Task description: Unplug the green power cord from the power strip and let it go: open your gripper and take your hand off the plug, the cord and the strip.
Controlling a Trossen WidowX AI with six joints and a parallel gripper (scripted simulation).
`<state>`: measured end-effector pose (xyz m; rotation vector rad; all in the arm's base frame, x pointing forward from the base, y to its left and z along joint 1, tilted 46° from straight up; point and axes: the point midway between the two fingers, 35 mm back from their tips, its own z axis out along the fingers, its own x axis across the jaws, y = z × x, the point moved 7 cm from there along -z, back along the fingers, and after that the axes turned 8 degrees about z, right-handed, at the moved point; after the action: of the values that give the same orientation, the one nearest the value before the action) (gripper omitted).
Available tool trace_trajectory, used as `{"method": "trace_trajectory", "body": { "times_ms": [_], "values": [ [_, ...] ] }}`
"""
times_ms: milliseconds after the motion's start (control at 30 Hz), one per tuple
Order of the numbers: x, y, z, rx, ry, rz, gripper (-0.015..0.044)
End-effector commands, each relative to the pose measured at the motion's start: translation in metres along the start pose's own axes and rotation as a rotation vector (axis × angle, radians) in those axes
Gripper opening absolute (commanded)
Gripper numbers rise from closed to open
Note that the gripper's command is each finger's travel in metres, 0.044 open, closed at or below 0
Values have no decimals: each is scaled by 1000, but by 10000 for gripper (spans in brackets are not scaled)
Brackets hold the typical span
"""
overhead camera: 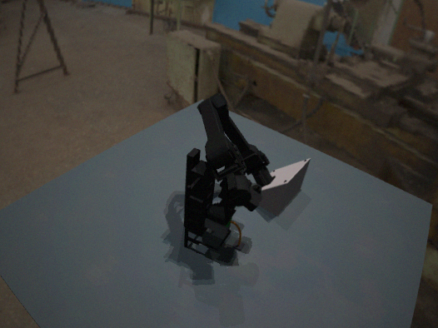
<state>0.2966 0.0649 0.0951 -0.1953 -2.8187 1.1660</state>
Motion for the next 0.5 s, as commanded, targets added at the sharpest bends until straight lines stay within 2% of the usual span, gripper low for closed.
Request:
{"method": "trace_trajectory", "body": {
  "times_ms": [0,133,467],
  "values": [
    [0,0,0,0,0,1,22],
    [0,0,0,0,0,1,0],
    [1,14,-1,-2,-1,0,0]
  ]
}}
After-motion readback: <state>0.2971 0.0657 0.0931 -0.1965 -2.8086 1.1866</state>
